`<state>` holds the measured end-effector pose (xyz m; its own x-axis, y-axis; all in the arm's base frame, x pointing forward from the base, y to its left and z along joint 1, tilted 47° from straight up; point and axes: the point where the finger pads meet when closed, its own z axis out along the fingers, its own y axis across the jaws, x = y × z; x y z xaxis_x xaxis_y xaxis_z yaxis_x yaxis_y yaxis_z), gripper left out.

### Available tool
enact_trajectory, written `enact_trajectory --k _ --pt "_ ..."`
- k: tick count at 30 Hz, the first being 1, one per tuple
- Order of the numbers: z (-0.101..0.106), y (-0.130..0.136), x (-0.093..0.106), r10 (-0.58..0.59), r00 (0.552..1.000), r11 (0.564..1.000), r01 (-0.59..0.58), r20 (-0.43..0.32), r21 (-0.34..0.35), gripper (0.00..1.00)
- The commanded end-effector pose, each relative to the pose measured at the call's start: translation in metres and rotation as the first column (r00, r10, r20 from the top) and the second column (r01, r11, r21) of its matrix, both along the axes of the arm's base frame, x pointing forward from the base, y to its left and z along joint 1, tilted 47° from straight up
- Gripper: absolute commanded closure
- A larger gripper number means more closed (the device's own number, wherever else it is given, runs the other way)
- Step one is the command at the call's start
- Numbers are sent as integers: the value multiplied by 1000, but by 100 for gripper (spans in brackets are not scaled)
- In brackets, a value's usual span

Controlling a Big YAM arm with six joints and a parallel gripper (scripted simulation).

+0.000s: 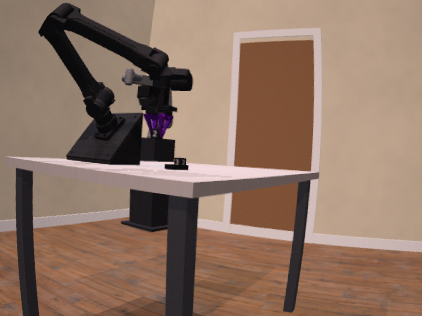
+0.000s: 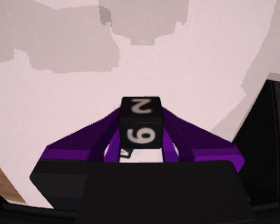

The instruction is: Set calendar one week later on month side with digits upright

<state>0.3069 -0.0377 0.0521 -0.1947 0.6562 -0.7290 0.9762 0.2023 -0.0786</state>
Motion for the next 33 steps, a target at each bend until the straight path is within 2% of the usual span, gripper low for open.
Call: enact_trajectory --k 1,5,9,11,12,15,16,17,18,21,22,23,24,26,29,30,32,33 --pt "11 3 21 130 985 991 -130 -110 2 75" --pt "12 3 24 218 955 975 -222 -199 4 75" --pt "11 3 26 307 900 948 -318 -310 16 75" --pt "11 3 26 307 900 948 -318 -310 16 75" --pt "18 3 28 354 871 930 -368 -340 25 75" --pt "16 3 30 418 802 896 -442 -427 47 75" --pt "15 3 31 435 780 885 -462 -449 55 75" --pt "15 3 31 436 778 884 -464 -451 55 75" --pt "13 3 31 463 738 865 -496 -492 71 75" --pt "13 3 33 504 666 831 -547 -550 99 75" --pt "13 3 33 508 658 827 -553 -556 102 75" --pt "16 3 34 532 616 804 -583 -581 118 75" --pt "17 3 35 541 598 794 -595 -591 125 75" --pt "17 3 36 566 531 762 -629 -631 153 75" --pt "17 3 36 567 525 759 -632 -634 156 75" --pt "14 3 36 588 443 723 -664 -677 193 75" --pt "14 3 37 602 376 691 -688 -704 224 75" --pt "14 3 37 605 362 684 -692 -709 230 75"
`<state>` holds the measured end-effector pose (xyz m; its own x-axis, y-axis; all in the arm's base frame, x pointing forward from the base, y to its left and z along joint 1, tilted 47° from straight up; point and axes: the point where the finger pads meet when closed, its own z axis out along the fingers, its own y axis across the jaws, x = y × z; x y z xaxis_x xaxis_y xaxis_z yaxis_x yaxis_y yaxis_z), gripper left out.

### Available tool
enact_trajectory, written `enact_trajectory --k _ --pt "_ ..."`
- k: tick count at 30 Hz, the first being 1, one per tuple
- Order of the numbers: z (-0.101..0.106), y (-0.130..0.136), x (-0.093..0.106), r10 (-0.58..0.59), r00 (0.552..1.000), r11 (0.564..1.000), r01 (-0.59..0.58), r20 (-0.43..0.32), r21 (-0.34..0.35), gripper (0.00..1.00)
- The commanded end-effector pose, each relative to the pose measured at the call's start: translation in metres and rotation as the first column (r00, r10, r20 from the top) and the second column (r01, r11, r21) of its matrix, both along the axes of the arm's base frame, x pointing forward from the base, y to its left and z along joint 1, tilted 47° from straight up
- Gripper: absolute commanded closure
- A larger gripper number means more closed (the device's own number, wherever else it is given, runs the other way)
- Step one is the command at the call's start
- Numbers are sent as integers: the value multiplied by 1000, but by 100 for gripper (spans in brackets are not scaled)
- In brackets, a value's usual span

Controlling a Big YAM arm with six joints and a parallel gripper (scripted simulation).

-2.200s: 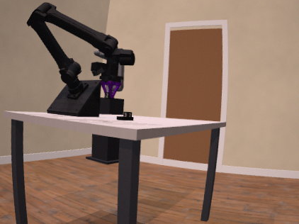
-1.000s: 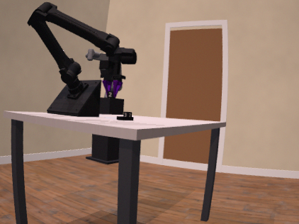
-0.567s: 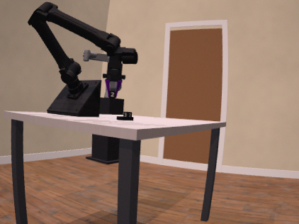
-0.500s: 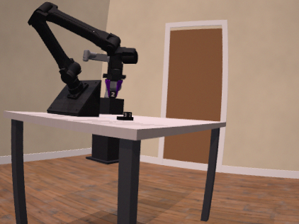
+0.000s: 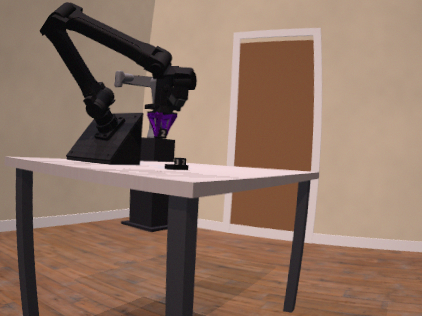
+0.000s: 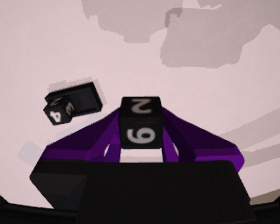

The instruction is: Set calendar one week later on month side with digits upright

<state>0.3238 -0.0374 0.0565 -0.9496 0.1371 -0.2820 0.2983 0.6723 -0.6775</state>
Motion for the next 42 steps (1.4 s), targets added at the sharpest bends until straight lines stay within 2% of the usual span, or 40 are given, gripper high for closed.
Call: enact_trajectory --k 1,5,9,12,14,17,18,19,20,27,29,30,32,33,34,35,36,38,39,42 --pt "11 2 21 142 982 990 -143 -124 4 75" --pt "14 3 24 220 955 975 -223 -198 6 75" --pt "11 2 27 315 896 945 -325 -315 19 75" --pt "11 2 27 323 889 942 -334 -325 21 75" --pt "16 2 29 399 823 907 -420 -404 41 75" --pt "13 2 30 448 758 877 -477 -474 65 75" --pt "13 2 30 450 754 875 -480 -478 66 75" --pt "12 2 31 476 714 856 -511 -513 82 75" --pt "12 2 31 484 699 849 -522 -526 87 75" --pt "15 2 36 574 502 749 -641 -647 168 75" --pt "15 2 36 574 502 749 -641 -647 168 75" --pt "15 2 36 581 478 738 -651 -659 178 75" --pt "14 2 38 604 375 689 -689 -703 225 75" --pt "14 2 38 606 365 685 -692 -707 229 75" --pt "14 2 39 614 314 659 -708 -724 253 75" --pt "16 2 39 619 281 642 -718 -733 267 75" --pt "16 2 39 621 267 635 -722 -737 273 75" --pt "18 1 41 627 183 593 -743 -757 312 75" --pt "18 1 41 628 180 591 -743 -757 313 75" --pt "15 1 42 625 67 541 -756 -778 370 75"
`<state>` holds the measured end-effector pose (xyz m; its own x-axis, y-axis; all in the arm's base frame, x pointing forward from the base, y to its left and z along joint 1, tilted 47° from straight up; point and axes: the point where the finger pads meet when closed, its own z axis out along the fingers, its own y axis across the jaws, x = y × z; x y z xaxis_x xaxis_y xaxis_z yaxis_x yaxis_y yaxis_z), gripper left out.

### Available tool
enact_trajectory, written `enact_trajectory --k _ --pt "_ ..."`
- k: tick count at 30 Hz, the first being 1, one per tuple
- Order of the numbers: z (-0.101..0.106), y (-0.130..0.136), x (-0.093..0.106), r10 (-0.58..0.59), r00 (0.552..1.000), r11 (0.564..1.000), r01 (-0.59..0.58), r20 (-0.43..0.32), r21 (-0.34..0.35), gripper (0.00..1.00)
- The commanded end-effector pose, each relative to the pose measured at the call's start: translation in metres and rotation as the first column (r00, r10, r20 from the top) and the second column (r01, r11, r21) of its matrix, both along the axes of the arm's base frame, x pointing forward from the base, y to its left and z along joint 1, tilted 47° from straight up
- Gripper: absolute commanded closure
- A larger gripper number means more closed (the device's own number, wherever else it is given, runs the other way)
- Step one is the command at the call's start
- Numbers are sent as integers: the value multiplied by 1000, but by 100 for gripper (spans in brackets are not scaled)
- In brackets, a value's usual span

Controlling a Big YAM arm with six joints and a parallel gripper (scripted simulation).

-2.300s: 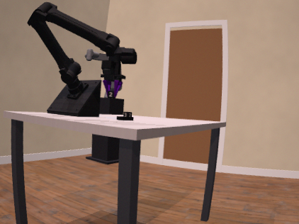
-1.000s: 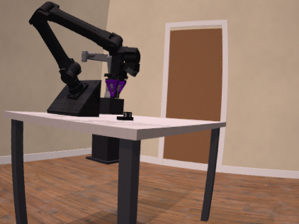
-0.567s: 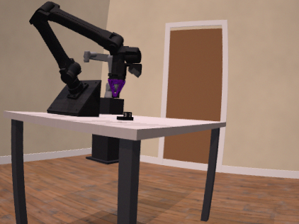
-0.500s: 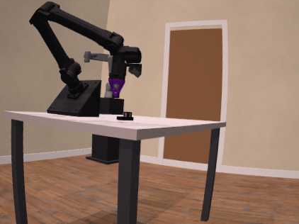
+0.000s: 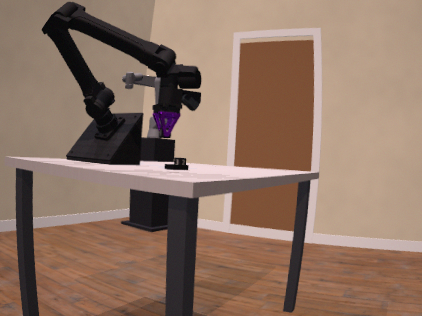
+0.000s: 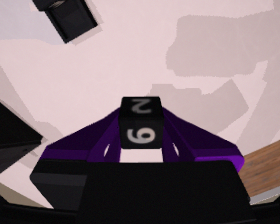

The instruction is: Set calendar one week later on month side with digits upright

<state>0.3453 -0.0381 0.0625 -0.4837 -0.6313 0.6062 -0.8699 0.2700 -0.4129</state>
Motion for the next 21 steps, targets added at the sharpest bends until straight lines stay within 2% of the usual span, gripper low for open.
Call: enact_trajectory --k 1,10,21 --pt "9 2 21 131 985 991 -131 -114 5 75" --pt "12 3 23 199 963 979 -201 -181 5 75" --pt "12 3 23 203 961 979 -205 -186 5 75"
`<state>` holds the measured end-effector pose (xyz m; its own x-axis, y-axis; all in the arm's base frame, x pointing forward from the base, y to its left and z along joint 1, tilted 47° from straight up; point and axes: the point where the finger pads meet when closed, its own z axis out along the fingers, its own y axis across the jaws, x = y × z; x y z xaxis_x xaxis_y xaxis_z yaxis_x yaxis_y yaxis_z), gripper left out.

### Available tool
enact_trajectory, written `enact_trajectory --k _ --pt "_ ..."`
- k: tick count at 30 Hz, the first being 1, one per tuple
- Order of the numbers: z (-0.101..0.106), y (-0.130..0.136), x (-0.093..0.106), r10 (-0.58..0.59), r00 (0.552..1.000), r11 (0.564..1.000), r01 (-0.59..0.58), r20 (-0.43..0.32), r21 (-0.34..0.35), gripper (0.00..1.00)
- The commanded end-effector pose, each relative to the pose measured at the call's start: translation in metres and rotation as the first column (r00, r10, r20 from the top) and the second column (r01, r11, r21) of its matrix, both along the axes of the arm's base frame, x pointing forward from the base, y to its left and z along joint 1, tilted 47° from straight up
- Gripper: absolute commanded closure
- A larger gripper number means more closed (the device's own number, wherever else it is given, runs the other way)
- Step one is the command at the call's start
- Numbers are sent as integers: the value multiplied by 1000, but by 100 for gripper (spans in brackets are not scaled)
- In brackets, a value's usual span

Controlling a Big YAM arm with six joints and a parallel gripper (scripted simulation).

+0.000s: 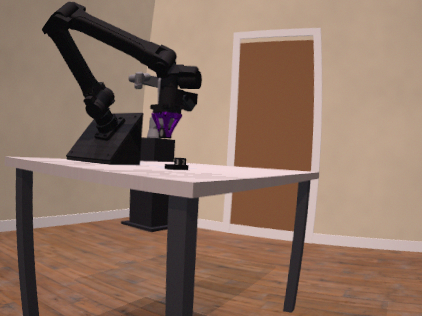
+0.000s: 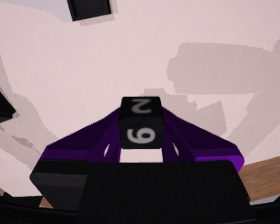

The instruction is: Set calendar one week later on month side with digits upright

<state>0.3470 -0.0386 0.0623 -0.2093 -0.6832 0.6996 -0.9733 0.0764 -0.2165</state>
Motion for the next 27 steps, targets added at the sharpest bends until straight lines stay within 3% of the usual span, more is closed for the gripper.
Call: enact_trajectory --k 1,11,13,27 --pt "12 3 21 6 1000 1000 -6 28 16 75" --pt "6 -2 23 4 999 1000 -4 33 16 75" --pt "-8 -10 7 4 1000 1000 -4 -5 6 75" --pt "-44 -50 11 4 1000 1000 -4 -6 4 75"
